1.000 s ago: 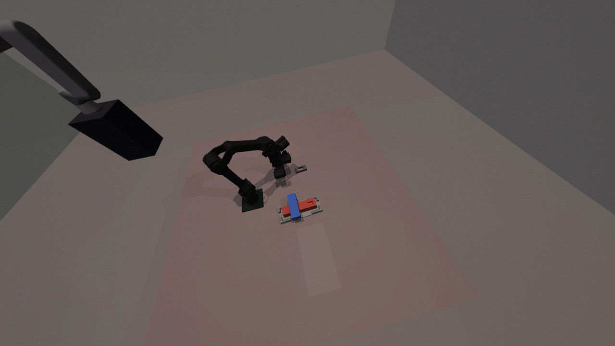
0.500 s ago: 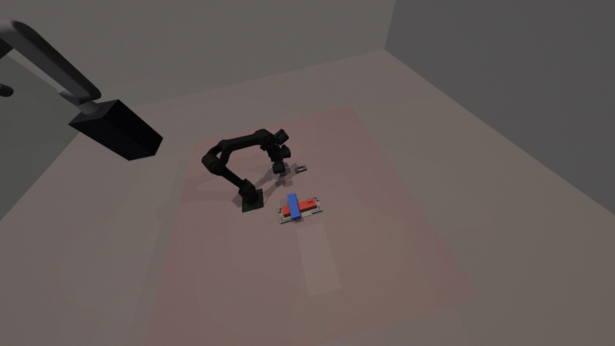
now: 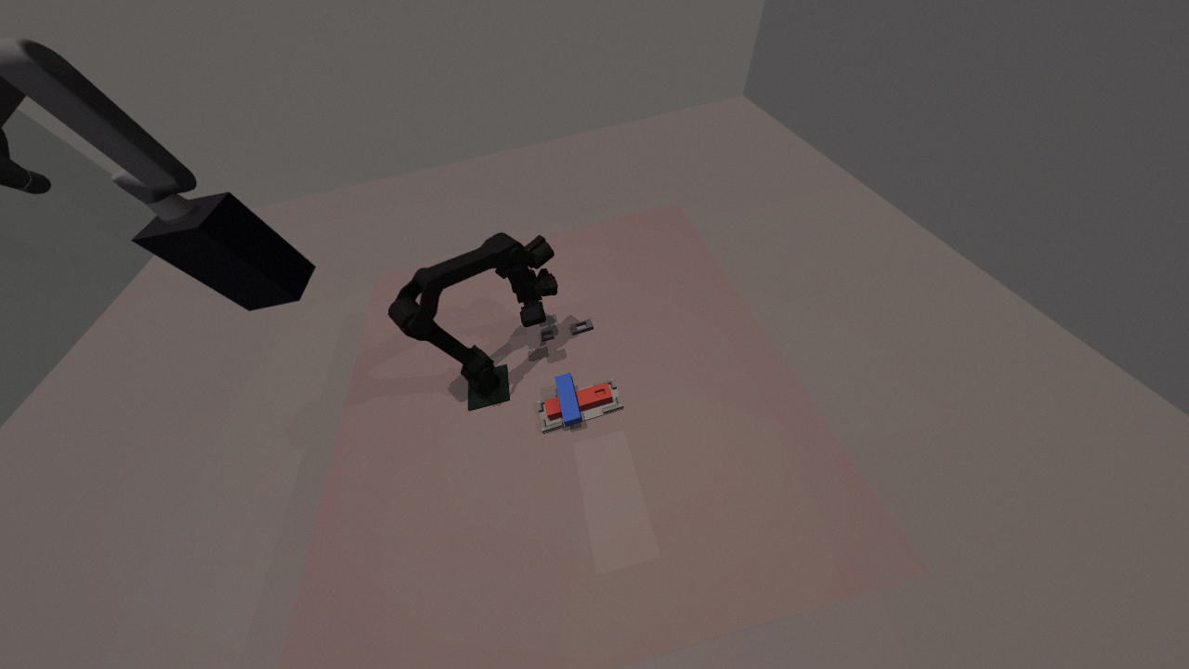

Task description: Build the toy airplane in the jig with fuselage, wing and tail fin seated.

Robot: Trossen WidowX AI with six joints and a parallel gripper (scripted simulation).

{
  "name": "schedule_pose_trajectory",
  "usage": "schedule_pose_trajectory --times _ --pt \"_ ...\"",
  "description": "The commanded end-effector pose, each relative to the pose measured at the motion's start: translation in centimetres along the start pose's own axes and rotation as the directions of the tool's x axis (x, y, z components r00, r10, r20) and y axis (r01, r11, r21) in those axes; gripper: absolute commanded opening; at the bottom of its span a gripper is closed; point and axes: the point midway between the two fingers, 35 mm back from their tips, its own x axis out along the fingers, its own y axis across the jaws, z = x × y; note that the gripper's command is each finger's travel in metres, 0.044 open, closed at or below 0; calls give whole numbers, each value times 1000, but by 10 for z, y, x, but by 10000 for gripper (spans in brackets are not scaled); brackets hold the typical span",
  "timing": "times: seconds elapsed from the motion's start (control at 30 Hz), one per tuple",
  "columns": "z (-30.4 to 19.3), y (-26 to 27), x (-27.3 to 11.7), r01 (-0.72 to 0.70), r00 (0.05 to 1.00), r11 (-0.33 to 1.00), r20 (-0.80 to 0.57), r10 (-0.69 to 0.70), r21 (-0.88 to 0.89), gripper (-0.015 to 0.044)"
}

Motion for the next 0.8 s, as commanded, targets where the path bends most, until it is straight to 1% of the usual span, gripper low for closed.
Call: schedule_pose_trajectory --times 0.0,0.27,0.77 --pt "-2 1 -13 -7 1000 1000 0 7 1 0" --pt "-8 -2 -35 -1 1000 1000 -17 1 0 0" --pt "16 -19 -32 0 1000 1000 -14 0 9 0"
